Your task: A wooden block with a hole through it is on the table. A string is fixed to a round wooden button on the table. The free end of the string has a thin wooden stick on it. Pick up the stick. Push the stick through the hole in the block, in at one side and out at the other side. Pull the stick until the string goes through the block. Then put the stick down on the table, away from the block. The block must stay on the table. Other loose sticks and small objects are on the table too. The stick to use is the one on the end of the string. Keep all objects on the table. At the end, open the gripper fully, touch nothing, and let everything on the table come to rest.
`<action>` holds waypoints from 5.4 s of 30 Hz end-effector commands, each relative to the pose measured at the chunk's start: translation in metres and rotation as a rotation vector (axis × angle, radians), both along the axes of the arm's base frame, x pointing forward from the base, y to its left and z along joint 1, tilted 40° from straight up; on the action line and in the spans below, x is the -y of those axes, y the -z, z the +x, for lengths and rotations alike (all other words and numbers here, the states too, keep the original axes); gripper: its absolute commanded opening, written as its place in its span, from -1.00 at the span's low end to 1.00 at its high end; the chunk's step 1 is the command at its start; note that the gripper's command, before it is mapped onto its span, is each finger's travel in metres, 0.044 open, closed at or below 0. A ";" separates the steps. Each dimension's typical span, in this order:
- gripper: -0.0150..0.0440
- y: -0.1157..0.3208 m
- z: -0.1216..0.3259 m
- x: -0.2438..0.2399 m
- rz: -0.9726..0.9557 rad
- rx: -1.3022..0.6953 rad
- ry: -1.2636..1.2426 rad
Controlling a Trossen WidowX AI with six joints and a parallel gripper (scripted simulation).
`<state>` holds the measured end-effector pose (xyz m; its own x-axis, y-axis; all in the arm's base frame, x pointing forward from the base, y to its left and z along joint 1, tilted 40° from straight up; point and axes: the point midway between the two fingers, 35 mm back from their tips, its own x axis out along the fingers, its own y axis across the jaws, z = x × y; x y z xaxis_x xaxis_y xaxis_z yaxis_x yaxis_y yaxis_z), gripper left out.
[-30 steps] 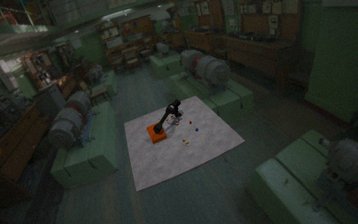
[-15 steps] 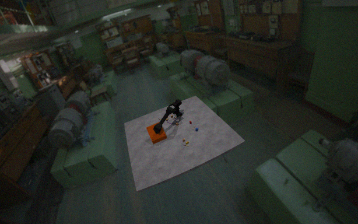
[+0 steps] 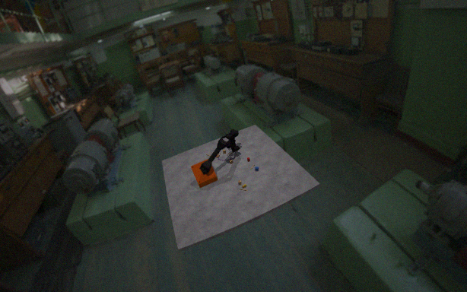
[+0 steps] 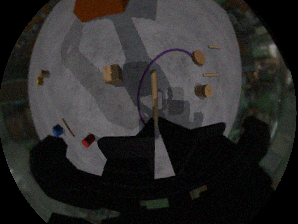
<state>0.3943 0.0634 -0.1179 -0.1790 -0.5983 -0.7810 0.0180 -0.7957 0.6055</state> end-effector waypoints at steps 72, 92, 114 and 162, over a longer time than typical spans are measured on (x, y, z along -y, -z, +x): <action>-0.49 -0.014 0.061 0.041 -0.027 0.086 -0.113; -0.49 -0.009 0.053 0.065 -0.029 0.083 -0.111; -0.49 -0.006 0.041 0.081 -0.031 0.075 -0.108; -0.49 -0.011 -0.007 0.080 -0.030 0.084 -0.115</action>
<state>0.3851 -0.0177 -0.1091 -0.0518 -0.6348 -0.7710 0.0652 -0.7725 0.6316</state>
